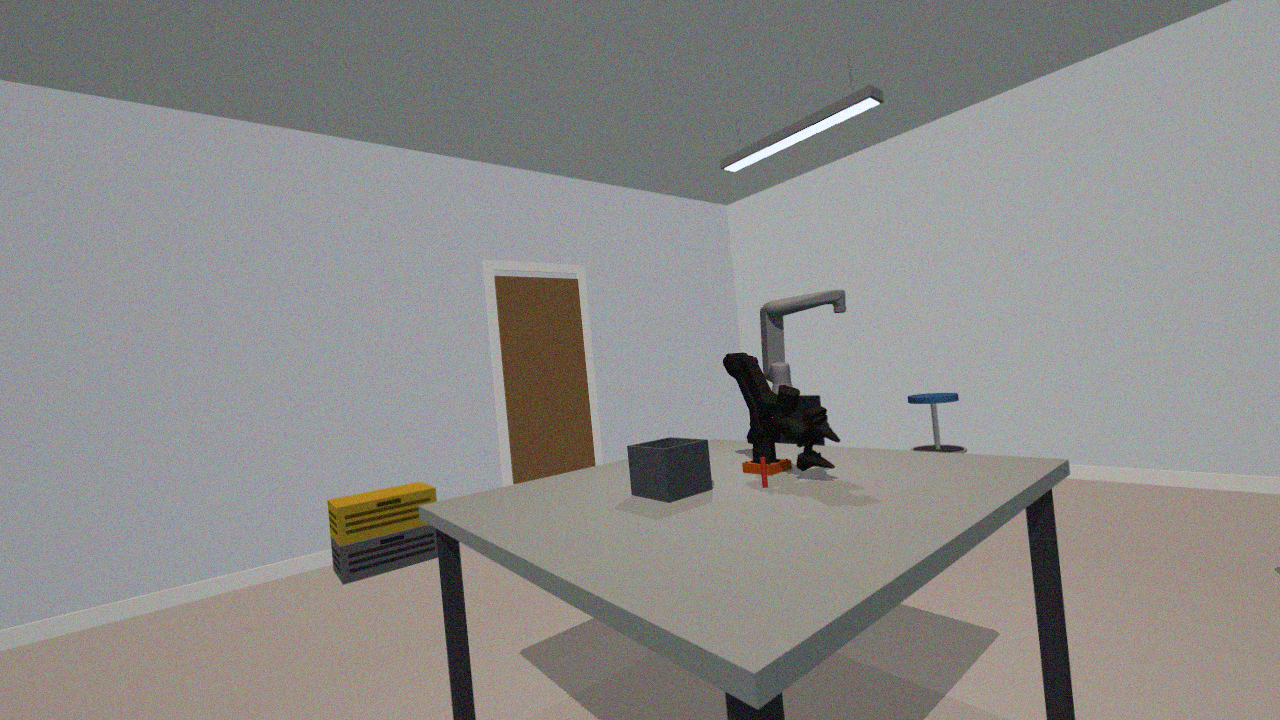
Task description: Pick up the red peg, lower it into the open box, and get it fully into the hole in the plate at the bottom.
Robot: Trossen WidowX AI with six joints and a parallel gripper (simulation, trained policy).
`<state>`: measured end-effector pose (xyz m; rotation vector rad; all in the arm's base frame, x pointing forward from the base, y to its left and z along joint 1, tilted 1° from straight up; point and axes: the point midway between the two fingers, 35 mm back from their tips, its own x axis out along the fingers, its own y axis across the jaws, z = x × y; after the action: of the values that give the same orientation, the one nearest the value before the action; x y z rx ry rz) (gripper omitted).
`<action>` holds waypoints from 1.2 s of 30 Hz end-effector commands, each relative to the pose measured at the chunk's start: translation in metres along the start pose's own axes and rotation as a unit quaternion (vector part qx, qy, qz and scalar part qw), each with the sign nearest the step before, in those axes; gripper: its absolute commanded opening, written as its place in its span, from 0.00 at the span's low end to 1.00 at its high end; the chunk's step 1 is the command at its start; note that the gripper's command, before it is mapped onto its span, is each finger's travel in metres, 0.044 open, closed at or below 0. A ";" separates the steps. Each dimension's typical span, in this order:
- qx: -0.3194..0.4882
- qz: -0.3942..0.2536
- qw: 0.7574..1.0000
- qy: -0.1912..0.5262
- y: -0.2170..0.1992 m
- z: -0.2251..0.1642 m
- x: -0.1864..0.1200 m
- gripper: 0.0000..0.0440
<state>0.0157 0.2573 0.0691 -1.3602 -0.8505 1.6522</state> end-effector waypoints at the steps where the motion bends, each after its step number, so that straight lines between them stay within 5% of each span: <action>1: 0.015 0.000 1.000 0.009 -0.002 -0.003 0.000 0.96; 18: 0.281 -0.004 0.951 0.126 -0.013 -0.051 -0.001 1.00; 36: 0.535 -0.052 0.811 0.231 -0.020 -0.096 -0.015 0.99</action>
<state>0.1056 0.2559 0.0745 -0.8475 0.2212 1.3101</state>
